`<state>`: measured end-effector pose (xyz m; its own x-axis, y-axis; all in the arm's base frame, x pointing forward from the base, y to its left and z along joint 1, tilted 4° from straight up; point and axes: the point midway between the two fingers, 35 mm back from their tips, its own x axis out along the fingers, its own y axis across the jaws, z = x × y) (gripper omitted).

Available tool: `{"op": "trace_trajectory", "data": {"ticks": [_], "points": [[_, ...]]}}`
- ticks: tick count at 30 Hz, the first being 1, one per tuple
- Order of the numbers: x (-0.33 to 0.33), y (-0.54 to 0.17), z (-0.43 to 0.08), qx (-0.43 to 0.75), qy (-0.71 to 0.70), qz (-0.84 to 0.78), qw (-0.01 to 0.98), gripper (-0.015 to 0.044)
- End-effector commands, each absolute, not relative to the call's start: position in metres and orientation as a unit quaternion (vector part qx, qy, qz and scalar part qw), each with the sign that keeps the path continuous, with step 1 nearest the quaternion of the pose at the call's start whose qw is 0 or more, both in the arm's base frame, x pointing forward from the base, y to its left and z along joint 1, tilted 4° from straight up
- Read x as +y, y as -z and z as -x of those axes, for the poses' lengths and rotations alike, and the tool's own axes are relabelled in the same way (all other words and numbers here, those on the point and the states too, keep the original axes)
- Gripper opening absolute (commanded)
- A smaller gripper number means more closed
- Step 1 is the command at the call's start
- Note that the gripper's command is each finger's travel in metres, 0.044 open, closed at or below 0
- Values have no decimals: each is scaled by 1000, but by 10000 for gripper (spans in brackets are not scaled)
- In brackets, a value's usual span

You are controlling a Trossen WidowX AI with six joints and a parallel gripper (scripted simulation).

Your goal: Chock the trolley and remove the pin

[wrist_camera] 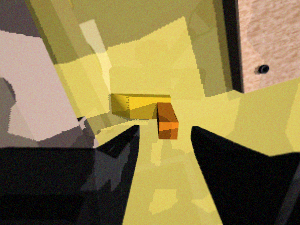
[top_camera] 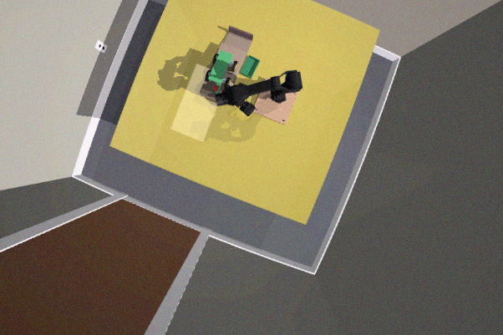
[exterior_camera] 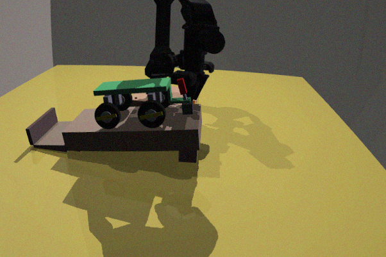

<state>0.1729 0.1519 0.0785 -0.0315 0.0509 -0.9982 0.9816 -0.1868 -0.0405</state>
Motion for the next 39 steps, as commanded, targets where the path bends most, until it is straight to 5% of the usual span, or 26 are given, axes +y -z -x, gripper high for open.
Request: {"op": "trace_trajectory", "data": {"ticks": [1,30,35,39], "points": [[152,-70,-171,472,545,-546,427,190],[153,-40,-169,472,545,-546,426,190],[153,-43,-171,471,543,-547,429,59],[153,-43,-171,471,543,-547,429,32]]}}
